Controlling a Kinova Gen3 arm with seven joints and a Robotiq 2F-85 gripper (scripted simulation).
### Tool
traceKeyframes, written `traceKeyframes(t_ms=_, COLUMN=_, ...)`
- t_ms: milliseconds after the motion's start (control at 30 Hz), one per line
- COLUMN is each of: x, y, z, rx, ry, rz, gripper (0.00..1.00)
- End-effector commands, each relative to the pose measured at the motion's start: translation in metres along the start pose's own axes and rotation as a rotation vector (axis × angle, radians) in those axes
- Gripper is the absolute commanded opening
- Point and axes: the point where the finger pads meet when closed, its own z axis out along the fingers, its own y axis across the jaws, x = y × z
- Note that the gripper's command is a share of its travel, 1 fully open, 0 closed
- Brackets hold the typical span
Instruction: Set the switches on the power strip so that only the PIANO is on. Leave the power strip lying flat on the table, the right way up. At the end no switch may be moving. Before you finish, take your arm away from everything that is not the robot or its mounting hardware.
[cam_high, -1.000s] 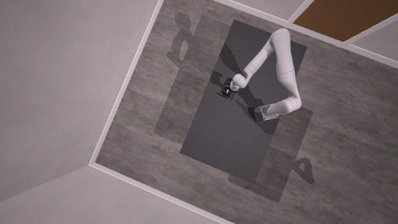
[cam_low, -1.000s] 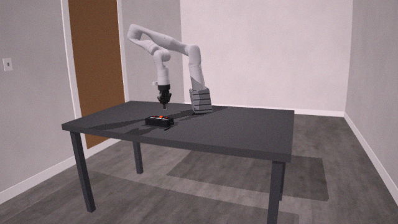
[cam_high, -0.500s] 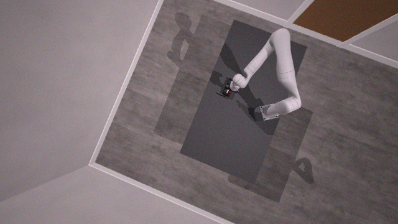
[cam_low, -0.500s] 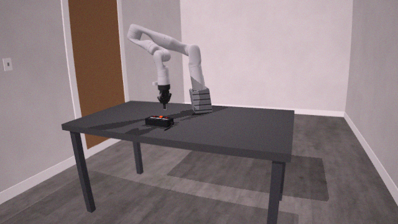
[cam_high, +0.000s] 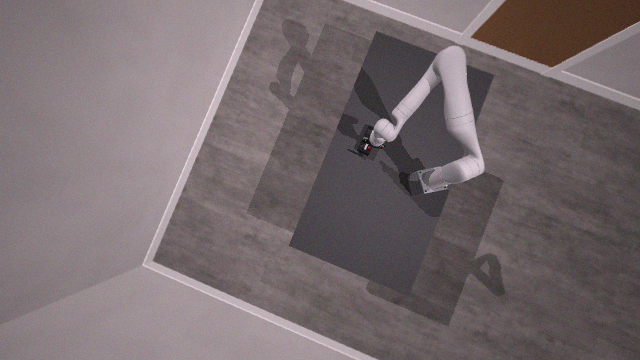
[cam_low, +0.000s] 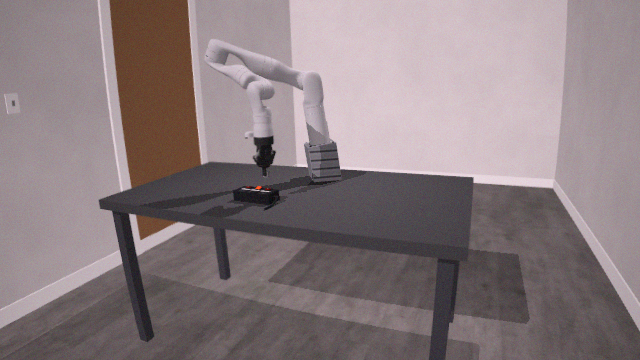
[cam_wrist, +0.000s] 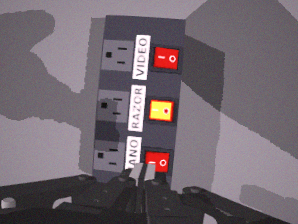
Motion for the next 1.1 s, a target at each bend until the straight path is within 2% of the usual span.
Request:
traceKeyframes(t_ms=0, x=0.0, y=0.0, z=0.001, rx=0.001, ry=0.0, rz=-0.001, gripper=0.0)
traceKeyframes(t_ms=1067, x=-0.001, y=0.0, z=0.034, rx=0.001, ry=0.0, rz=0.0, gripper=0.0)
